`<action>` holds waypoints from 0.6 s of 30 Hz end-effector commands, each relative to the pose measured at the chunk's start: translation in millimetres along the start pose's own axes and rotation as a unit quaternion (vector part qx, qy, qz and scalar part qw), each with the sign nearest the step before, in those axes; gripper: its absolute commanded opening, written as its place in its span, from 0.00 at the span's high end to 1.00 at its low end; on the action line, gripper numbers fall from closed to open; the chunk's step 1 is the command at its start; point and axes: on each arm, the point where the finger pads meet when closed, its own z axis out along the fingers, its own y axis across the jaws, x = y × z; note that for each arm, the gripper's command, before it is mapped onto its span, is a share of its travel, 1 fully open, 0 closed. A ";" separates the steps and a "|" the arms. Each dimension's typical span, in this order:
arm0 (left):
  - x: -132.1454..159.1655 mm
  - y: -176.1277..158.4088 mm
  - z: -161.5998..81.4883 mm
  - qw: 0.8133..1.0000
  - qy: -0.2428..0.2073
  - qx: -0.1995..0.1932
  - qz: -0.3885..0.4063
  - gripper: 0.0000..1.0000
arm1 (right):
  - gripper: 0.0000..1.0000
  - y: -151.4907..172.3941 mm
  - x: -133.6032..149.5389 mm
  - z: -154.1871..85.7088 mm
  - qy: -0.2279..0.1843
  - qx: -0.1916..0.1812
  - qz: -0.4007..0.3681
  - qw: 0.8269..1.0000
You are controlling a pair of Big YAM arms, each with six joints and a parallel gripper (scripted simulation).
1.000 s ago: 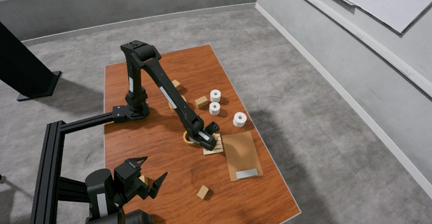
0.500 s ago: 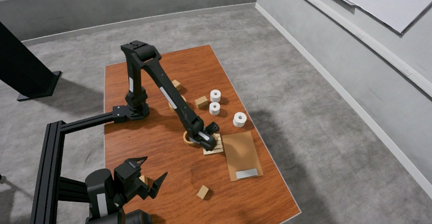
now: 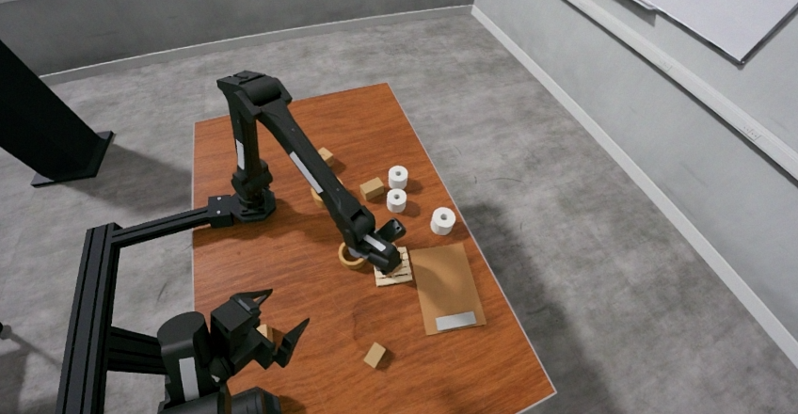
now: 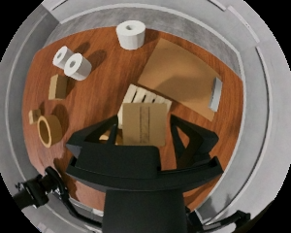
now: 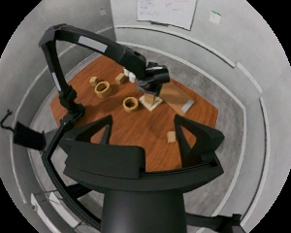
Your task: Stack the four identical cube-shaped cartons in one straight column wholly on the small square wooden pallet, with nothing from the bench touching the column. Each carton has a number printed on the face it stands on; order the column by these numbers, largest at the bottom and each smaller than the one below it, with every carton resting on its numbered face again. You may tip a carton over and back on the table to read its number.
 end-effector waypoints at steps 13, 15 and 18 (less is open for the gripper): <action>-13.1 -25.4 -52.8 1.000 -0.007 0.021 -0.013 0.17 | 0.00 0.6 -2.7 -0.3 0.000 0.001 0.005 1.000; -13.0 -25.3 -74.1 1.000 -0.006 0.021 -0.014 0.17 | 0.00 0.6 -2.7 -0.3 0.000 0.001 0.005 1.000; -12.7 -24.4 -102.7 1.000 -0.005 0.021 -0.014 0.17 | 0.00 0.6 -2.7 -0.3 0.000 0.001 0.005 1.000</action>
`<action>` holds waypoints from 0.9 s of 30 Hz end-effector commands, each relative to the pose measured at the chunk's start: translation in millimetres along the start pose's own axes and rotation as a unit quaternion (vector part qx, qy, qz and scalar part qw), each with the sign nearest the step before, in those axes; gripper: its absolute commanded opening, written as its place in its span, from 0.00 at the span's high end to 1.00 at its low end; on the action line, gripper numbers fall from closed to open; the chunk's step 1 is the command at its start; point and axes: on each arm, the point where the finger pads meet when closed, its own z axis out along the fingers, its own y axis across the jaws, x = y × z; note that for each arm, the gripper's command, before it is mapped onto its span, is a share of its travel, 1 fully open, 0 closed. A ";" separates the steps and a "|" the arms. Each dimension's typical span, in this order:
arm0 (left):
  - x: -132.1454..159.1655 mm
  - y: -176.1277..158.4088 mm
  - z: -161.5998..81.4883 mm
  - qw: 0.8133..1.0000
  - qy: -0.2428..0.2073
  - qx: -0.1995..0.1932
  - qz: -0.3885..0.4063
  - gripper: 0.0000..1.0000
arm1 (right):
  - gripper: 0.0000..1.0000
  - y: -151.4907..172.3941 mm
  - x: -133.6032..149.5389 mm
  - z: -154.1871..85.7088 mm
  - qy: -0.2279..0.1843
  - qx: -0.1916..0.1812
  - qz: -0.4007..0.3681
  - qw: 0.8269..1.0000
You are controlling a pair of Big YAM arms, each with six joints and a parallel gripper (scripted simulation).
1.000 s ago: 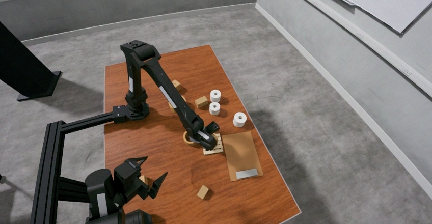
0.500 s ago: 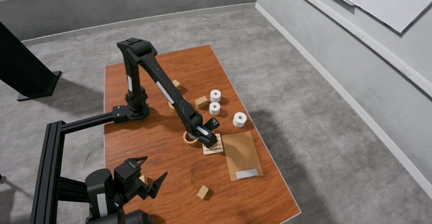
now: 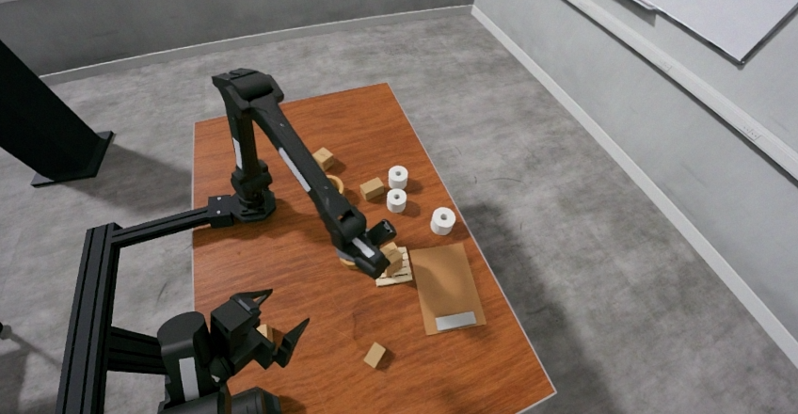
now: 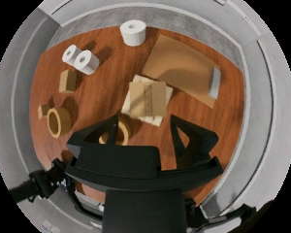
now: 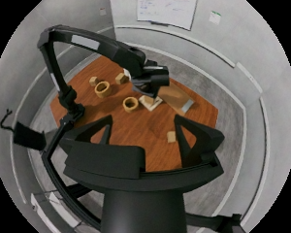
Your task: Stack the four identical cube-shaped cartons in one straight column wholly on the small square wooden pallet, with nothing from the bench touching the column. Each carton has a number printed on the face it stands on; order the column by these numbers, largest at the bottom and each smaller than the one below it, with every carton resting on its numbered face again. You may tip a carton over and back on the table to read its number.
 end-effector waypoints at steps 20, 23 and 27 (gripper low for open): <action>-9.9 7.6 -79.2 1.000 0.001 -0.002 -0.005 0.17 | 0.00 3.9 -10.8 0.7 -0.005 0.000 0.003 1.000; -22.3 4.3 -81.3 1.000 -0.001 0.007 -0.010 0.17 | 0.00 4.9 -15.4 1.5 -0.006 0.001 0.003 1.000; -38.9 54.1 -42.8 1.000 0.021 -0.017 0.013 0.17 | 0.00 35.1 -35.9 17.8 -0.014 -0.015 -0.009 1.000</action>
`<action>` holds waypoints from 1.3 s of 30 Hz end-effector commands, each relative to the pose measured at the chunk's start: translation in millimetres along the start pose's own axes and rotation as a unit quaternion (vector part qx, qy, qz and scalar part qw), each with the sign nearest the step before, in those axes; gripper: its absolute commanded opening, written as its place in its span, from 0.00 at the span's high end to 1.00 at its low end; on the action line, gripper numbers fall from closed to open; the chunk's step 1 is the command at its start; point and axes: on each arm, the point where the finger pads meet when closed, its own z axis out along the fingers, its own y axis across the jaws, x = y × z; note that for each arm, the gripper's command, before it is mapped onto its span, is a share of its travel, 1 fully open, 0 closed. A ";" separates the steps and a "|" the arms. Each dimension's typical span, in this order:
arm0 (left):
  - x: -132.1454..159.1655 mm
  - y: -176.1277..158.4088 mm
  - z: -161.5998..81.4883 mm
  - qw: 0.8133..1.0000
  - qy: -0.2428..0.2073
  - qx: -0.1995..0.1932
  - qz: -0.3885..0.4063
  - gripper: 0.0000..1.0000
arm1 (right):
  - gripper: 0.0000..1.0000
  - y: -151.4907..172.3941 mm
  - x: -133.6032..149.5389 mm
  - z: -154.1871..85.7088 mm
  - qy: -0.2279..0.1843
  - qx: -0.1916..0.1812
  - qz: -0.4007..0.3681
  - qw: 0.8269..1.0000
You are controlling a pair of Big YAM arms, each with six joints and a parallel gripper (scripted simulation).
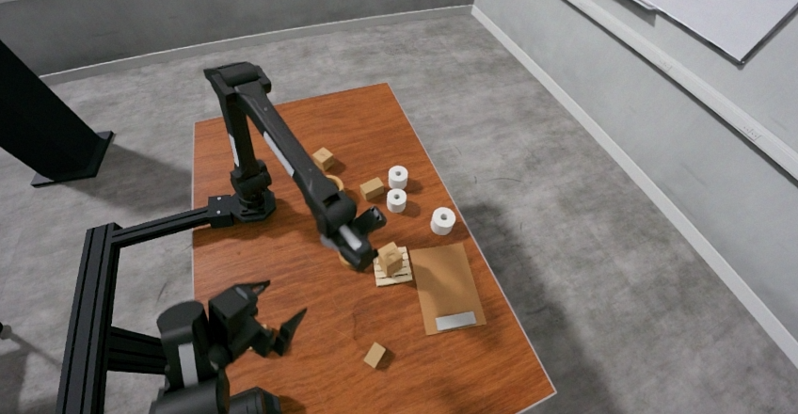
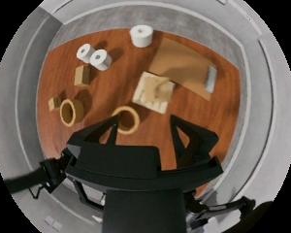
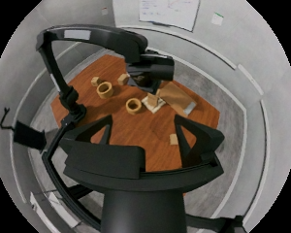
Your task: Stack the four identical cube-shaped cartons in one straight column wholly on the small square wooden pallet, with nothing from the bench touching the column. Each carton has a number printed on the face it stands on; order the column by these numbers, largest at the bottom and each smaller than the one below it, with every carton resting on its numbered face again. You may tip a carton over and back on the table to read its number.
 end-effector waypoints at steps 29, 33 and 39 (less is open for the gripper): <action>11.4 448.5 133.8 0.992 -0.016 -0.044 -0.116 0.17 | 0.00 284.5 -30.5 301.0 -0.132 -0.215 -0.094 0.963; 36.3 469.0 133.3 0.990 -0.027 -0.055 -0.124 0.17 | 0.00 292.0 -19.8 316.4 -0.141 -0.226 -0.097 0.959; 45.9 480.9 132.3 0.988 -0.034 -0.059 -0.141 0.17 | 0.00 298.6 -11.2 319.1 -0.137 -0.234 -0.093 0.958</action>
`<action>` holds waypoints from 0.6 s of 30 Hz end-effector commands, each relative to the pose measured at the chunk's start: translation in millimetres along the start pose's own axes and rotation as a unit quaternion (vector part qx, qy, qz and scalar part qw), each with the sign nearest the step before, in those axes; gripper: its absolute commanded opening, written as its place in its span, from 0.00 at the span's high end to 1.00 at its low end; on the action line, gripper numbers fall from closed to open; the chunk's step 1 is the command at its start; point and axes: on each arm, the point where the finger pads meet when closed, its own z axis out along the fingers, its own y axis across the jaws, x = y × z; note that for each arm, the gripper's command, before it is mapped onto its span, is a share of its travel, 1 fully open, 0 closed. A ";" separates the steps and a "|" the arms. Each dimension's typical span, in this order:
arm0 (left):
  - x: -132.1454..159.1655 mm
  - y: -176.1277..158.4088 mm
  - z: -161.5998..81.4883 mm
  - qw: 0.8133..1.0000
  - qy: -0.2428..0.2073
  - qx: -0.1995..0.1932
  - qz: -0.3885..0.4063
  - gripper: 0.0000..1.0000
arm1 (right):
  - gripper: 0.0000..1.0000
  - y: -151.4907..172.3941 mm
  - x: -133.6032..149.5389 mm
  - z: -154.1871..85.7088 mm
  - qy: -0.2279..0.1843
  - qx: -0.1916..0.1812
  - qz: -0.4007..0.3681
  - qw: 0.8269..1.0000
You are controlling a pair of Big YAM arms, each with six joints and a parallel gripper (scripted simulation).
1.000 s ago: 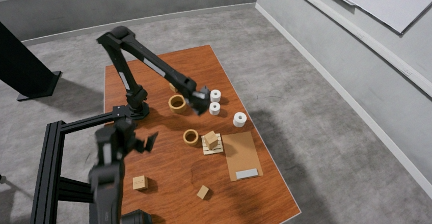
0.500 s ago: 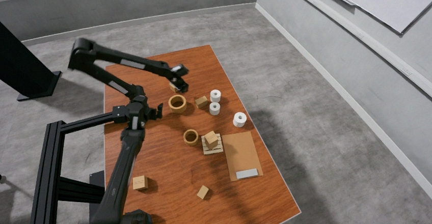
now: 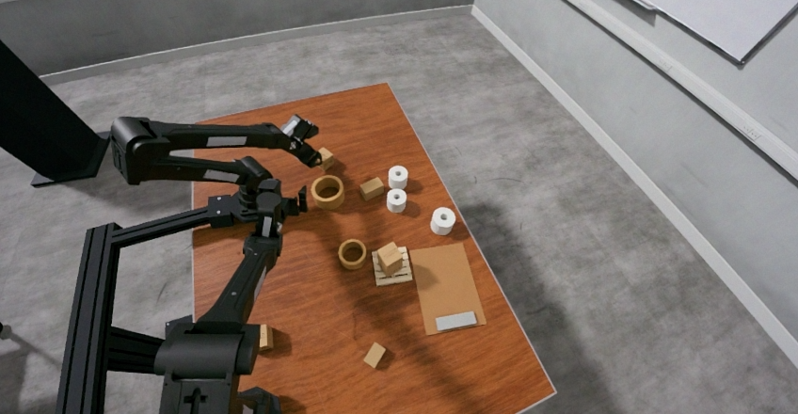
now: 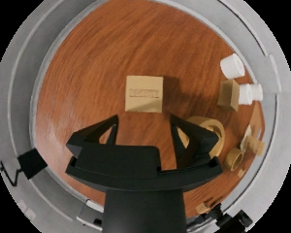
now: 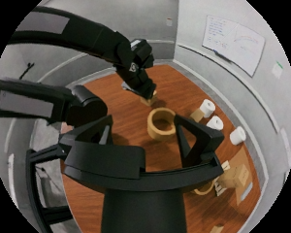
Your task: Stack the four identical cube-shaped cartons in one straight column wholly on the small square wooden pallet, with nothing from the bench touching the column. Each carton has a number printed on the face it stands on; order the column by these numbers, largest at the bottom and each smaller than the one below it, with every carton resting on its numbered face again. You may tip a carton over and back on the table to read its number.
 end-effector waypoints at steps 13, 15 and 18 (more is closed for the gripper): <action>-28.9 -4.3 1.2 0.999 -0.028 0.007 0.024 0.17 | 0.00 -2.9 -24.9 5.9 -0.023 0.003 -0.001 1.000; -30.2 -4.8 4.4 0.999 -0.028 0.007 0.024 0.17 | 0.00 -2.9 -24.9 5.9 -0.023 0.003 -0.001 1.000; -32.0 -3.8 9.1 0.999 -0.028 0.006 0.022 0.17 | 0.00 -2.9 -24.9 5.9 -0.023 0.003 -0.001 1.000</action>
